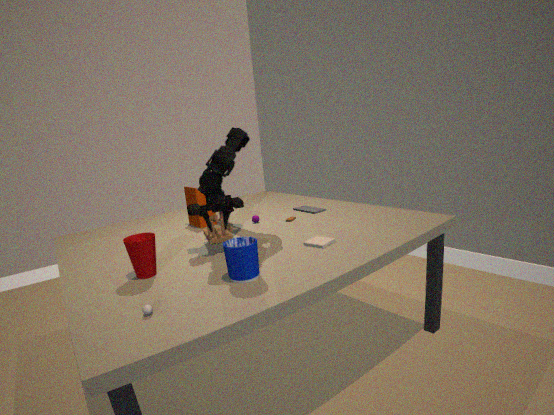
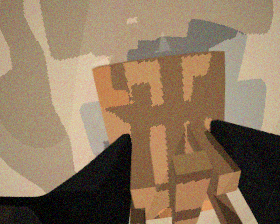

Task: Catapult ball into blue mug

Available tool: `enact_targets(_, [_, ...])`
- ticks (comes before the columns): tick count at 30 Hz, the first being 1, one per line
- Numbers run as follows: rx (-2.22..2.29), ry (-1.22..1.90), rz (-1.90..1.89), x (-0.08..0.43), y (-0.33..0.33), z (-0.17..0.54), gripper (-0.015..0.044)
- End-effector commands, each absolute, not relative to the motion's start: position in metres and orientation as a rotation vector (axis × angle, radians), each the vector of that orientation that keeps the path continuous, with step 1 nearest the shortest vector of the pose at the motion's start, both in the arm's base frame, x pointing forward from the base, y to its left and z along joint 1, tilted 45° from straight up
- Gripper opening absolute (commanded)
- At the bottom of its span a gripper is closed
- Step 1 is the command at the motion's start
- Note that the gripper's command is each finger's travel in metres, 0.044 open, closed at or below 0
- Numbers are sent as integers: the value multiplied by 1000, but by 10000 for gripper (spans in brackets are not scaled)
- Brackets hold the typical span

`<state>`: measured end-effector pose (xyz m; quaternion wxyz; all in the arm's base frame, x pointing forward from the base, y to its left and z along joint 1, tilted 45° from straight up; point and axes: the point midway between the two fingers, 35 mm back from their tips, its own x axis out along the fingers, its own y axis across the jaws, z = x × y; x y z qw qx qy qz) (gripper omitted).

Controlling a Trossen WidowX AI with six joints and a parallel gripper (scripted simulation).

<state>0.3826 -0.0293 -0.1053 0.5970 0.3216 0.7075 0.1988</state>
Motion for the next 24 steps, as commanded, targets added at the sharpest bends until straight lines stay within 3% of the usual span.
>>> enact_targets(1, [756,1630,453,384,-29,-107,0])
enact_targets(24, [751,1644,461,381,-9,-127,0])
